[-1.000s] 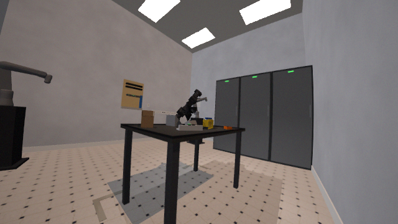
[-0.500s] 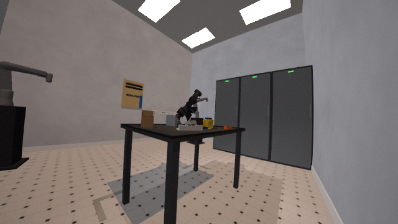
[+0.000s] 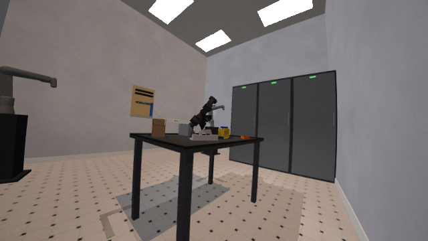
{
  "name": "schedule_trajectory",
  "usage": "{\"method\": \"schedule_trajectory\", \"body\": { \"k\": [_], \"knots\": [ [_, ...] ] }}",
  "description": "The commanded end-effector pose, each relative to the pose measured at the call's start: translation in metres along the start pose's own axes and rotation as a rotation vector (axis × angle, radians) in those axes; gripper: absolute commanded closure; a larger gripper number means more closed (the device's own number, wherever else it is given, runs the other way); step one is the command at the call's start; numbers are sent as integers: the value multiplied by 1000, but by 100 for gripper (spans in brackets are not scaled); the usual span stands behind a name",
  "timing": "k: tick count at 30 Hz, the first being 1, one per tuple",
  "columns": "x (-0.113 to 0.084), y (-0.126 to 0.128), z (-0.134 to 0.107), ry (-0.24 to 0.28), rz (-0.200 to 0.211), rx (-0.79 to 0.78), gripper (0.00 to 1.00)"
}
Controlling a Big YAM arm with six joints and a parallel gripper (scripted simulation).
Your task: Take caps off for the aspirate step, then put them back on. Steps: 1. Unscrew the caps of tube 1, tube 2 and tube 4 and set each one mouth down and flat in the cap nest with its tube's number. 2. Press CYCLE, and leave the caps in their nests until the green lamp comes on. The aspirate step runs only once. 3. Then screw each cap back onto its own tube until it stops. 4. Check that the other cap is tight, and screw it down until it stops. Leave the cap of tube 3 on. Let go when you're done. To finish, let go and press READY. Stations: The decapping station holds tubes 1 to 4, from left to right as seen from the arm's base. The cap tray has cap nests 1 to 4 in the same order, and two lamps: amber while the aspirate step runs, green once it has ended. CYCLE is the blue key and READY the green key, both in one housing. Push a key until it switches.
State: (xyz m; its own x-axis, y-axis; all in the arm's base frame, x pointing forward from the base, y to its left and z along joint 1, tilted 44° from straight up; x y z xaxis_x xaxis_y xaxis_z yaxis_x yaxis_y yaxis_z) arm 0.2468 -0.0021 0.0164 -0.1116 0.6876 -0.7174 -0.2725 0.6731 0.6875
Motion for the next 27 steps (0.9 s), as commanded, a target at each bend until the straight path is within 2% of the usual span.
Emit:
{"method": "schedule_trajectory", "body": {
  "k": [1, 6, 7, 8, 9, 27],
  "knots": [
    [9, 0, 4, 14, 3, -10, 100],
    [9, 0, 4, 14, 3, -10, 100],
    [-1, -3, 10, -5, -11, -22, 100],
    [11, 0, 2, 16, 7, -8, 100],
    [12, 0, 2, 16, 7, -8, 100],
    [12, 0, 2, 16, 6, -8, 100]
  ]
}}
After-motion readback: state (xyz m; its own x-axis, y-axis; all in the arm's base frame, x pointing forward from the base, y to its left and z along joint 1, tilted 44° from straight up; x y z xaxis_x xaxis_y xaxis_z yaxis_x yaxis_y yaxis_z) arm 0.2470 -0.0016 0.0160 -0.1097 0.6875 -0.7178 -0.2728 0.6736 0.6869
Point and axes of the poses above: the point where the finger pads meet when closed, its own x axis out along the fingers, its own y axis across the jaws, z = x × y, the point moved 3 cm from there along -x, back along the fingers, and after that the axes turned 14 degrees about -x, right-handed, at the moved point
